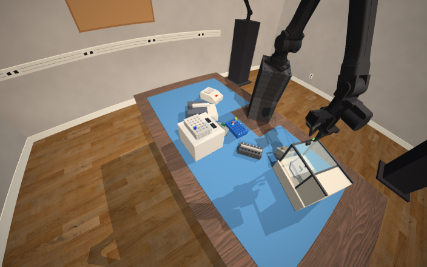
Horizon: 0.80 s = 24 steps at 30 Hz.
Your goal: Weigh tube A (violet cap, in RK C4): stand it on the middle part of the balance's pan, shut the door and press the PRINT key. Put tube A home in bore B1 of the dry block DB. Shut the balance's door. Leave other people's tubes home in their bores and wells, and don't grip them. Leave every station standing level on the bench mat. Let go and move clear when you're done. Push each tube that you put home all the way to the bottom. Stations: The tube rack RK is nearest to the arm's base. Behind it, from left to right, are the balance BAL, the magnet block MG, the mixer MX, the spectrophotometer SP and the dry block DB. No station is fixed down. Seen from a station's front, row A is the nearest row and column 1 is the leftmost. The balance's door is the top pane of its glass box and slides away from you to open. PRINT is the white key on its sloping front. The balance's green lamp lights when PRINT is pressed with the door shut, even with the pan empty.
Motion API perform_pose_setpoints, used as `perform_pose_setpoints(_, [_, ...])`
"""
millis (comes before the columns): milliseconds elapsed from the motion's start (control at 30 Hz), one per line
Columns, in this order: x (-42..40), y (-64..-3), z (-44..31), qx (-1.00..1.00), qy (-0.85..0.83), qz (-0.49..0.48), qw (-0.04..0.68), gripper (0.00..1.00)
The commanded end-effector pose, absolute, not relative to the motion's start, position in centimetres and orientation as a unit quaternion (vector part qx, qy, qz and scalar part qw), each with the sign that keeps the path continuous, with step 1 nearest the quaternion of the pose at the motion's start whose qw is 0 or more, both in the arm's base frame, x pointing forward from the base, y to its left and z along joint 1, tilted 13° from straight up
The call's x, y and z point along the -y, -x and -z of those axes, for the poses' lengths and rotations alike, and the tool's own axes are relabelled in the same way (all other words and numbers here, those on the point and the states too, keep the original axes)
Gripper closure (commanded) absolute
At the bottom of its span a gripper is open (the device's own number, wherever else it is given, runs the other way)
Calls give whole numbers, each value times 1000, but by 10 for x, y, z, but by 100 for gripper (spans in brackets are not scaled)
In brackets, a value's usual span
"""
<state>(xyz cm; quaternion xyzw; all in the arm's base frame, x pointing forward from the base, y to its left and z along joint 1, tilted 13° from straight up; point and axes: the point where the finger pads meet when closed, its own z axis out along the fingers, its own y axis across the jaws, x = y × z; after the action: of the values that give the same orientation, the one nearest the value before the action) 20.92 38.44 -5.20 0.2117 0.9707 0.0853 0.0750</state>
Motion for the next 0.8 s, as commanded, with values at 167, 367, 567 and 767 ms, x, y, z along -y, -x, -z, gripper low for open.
perform_pose_setpoints(167, [-396,-219,58,-969,-215,-97,77,70])
perform_pose_setpoints(367, [-400,-224,66,-969,-212,-101,79,70])
perform_pose_setpoints(567, [-402,-223,72,-969,-210,-101,78,70])
perform_pose_setpoints(767, [-396,-222,84,-970,-211,-94,77,70])
